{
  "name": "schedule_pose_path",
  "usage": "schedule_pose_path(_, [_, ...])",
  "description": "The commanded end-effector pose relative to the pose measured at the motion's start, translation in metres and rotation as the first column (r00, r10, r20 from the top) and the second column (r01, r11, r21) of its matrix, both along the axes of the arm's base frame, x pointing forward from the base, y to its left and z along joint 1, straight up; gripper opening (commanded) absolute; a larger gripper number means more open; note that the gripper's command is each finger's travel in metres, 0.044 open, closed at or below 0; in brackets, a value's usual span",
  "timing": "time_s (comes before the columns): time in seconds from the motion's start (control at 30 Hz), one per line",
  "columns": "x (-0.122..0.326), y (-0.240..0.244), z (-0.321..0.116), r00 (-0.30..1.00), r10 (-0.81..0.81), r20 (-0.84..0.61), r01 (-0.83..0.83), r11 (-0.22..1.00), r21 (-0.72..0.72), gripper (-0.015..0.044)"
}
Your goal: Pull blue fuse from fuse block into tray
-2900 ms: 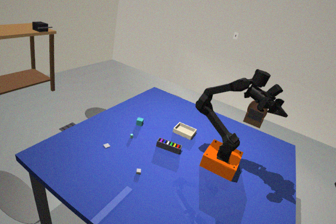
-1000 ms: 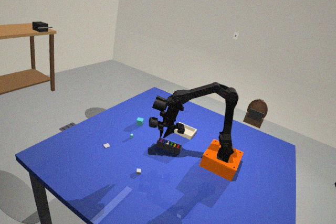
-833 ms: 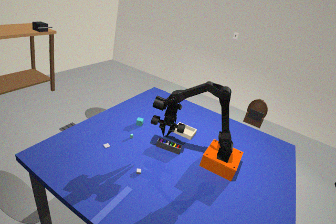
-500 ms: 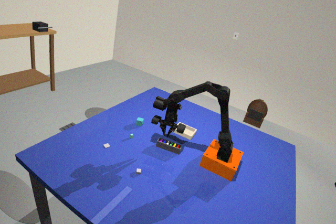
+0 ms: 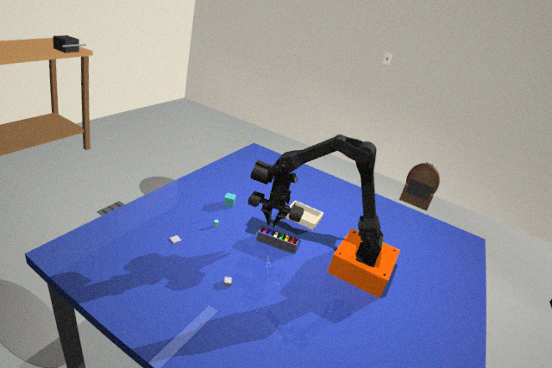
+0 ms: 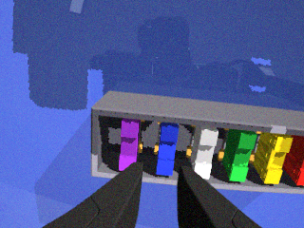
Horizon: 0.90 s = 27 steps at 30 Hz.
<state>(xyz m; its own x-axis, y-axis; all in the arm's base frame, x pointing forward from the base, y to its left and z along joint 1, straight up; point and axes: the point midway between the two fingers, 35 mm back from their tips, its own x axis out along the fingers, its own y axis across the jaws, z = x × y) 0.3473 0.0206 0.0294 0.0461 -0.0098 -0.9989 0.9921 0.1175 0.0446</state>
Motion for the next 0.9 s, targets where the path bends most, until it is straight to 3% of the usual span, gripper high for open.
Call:
schedule_pose_path(0.0, [-0.002, 0.001, -0.008, 1.0, -0.004, -0.014, 0.004, 1.0, 0.004, 0.0074])
schedule_pose_path(0.87, [-0.003, 0.002, -0.023, 1.0, -0.004, -0.014, 0.004, 1.0, 0.004, 0.0074])
